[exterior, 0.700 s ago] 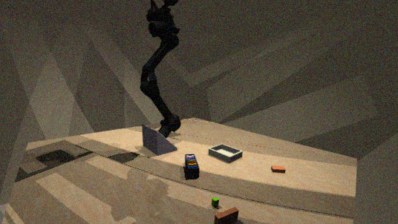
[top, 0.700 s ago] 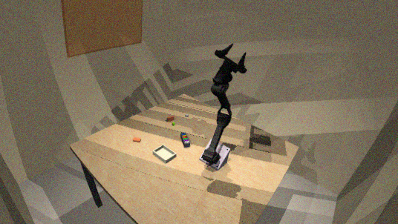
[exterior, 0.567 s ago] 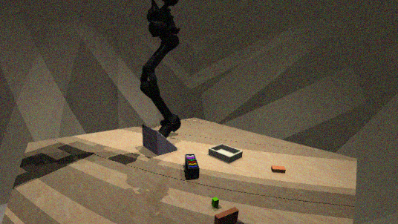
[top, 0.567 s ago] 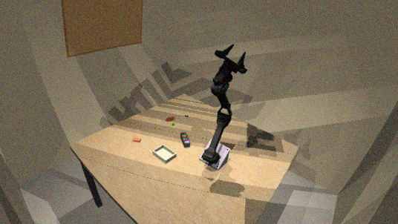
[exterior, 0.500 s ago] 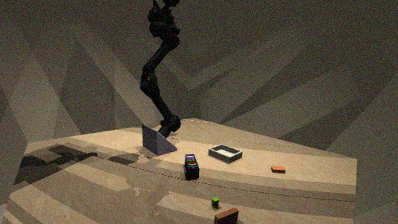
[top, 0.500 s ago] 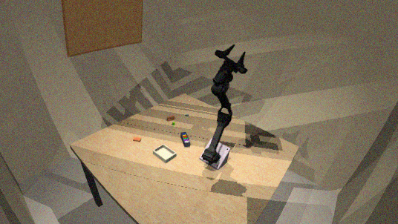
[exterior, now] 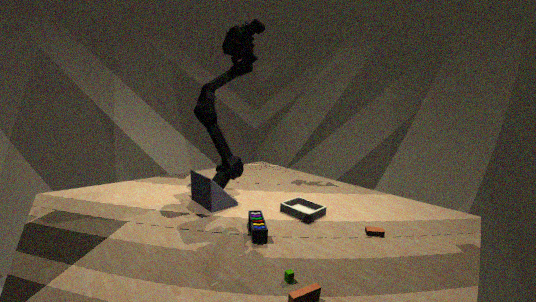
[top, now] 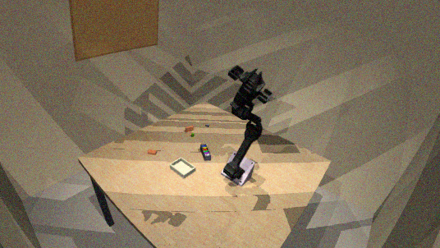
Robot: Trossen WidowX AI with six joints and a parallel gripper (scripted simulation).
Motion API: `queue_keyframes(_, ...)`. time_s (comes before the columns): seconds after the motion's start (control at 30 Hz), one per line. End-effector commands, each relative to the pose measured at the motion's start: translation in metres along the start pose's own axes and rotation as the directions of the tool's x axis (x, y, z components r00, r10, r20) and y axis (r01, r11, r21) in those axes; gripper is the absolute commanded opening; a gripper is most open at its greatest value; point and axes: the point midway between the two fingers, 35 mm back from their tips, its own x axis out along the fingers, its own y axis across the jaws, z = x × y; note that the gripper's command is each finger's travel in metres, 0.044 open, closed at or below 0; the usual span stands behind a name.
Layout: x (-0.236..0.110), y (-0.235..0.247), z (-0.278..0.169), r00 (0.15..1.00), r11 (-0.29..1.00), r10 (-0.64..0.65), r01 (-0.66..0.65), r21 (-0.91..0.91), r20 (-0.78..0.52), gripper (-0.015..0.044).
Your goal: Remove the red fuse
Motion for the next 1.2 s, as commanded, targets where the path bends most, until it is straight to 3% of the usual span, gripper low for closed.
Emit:
queue_keyframes(0.0,0.001,0.011,-0.070,0.986,0.999,-0.004,0.009,0.031,-0.166,0.0069)
queue_keyframes(0.2,-0.010,0.017,-0.160,0.930,0.997,-0.012,0.041,0.071,-0.366,0.0069)
queue_keyframes(0.33,-0.023,0.012,-0.196,0.897,0.995,-0.048,0.081,0.056,-0.440,0.0069)
queue_keyframes(0.57,-0.075,-0.005,-0.295,0.733,0.982,-0.128,0.190,0.021,-0.668,0.0069)
queue_keyframes(0.87,-0.170,-0.043,-0.392,0.430,0.934,-0.222,0.351,-0.065,-0.875,0.0069)
queue_keyframes(1.17,-0.287,-0.102,-0.440,0.078,0.818,-0.346,0.513,-0.260,-0.935,0.0069)
